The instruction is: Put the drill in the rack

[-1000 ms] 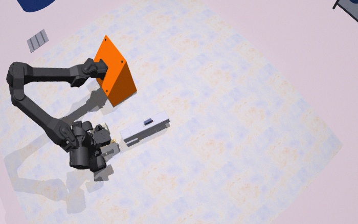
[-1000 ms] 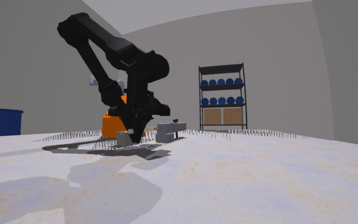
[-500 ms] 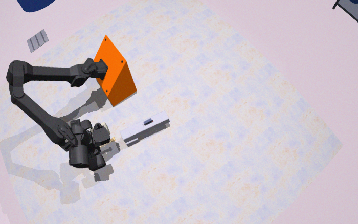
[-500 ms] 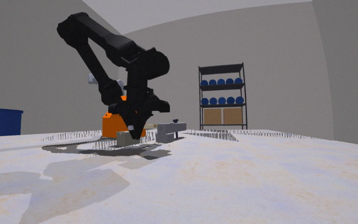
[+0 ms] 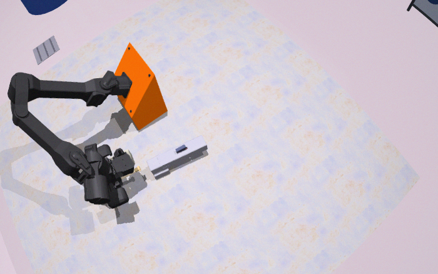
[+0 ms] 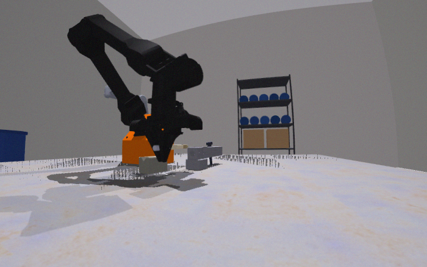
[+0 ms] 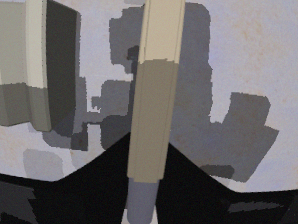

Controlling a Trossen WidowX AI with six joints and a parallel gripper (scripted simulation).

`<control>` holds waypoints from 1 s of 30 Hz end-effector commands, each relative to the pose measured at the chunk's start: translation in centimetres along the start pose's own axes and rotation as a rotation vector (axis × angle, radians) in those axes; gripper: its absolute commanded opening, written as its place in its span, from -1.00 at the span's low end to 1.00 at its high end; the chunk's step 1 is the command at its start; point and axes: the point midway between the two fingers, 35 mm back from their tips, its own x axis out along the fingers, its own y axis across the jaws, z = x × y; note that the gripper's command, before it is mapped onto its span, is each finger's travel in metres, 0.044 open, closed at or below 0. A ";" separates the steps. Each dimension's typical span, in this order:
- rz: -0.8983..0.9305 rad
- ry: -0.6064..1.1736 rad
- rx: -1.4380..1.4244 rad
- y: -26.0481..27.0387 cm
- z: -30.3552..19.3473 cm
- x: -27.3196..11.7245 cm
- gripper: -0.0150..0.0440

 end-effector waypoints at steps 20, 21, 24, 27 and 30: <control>-0.002 0.001 0.003 0.1 0.1 -1.4 -0.49; -0.002 0.001 0.003 0.1 0.1 -1.5 -0.49; -0.002 0.001 0.003 0.1 0.2 -1.6 -0.49; -0.002 0.001 0.003 0.1 0.2 -1.8 -0.49; -0.002 0.001 0.003 0.0 0.2 -1.9 -0.49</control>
